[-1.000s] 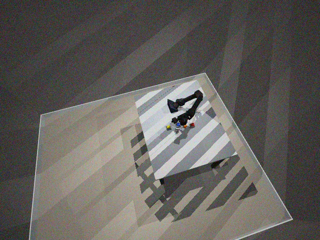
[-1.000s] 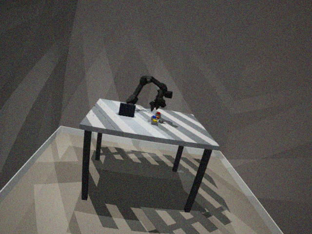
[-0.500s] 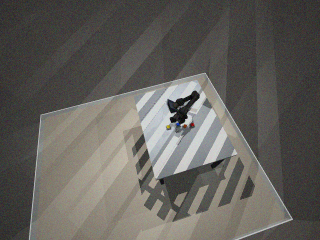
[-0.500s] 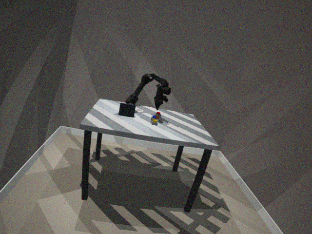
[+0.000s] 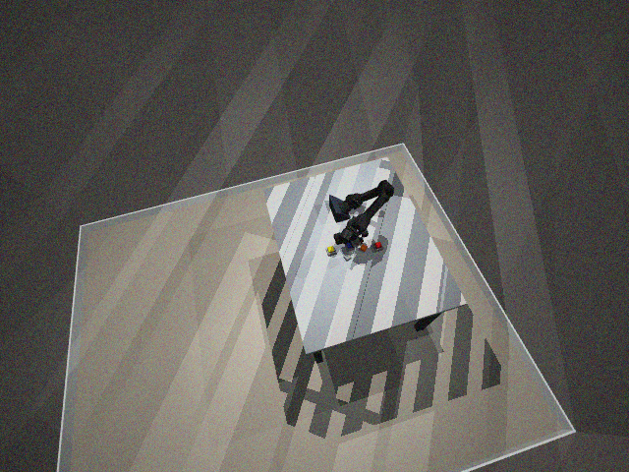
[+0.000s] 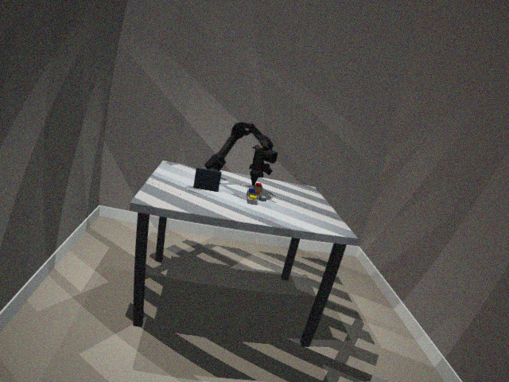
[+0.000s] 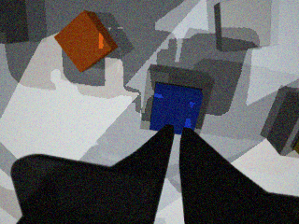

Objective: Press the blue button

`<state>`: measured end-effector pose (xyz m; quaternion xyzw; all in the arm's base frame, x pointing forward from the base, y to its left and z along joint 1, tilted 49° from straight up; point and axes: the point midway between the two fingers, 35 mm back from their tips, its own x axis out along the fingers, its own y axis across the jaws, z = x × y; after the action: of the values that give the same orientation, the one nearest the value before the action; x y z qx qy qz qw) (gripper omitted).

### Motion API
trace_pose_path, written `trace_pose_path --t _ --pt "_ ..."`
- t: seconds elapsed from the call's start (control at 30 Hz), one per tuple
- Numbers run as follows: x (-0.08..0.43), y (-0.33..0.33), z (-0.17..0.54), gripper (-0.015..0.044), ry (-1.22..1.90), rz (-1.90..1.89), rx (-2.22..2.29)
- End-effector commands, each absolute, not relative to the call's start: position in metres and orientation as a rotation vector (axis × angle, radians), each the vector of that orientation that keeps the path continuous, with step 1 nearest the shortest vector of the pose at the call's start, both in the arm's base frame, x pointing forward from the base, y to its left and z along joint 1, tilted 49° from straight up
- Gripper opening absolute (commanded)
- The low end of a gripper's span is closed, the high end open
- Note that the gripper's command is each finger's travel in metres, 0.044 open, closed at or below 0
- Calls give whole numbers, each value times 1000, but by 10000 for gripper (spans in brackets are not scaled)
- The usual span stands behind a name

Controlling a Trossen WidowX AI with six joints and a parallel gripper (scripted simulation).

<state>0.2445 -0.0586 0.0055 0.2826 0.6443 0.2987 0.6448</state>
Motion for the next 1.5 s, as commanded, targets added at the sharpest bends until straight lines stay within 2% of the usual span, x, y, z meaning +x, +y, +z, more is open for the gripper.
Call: trace_pose_path --t 0.0,0.77,1.47 --pt "244 -58 6 20 1464 679 650" --pt "244 -33 -16 20 1464 679 651" --pt "246 -42 -9 20 1462 678 643"
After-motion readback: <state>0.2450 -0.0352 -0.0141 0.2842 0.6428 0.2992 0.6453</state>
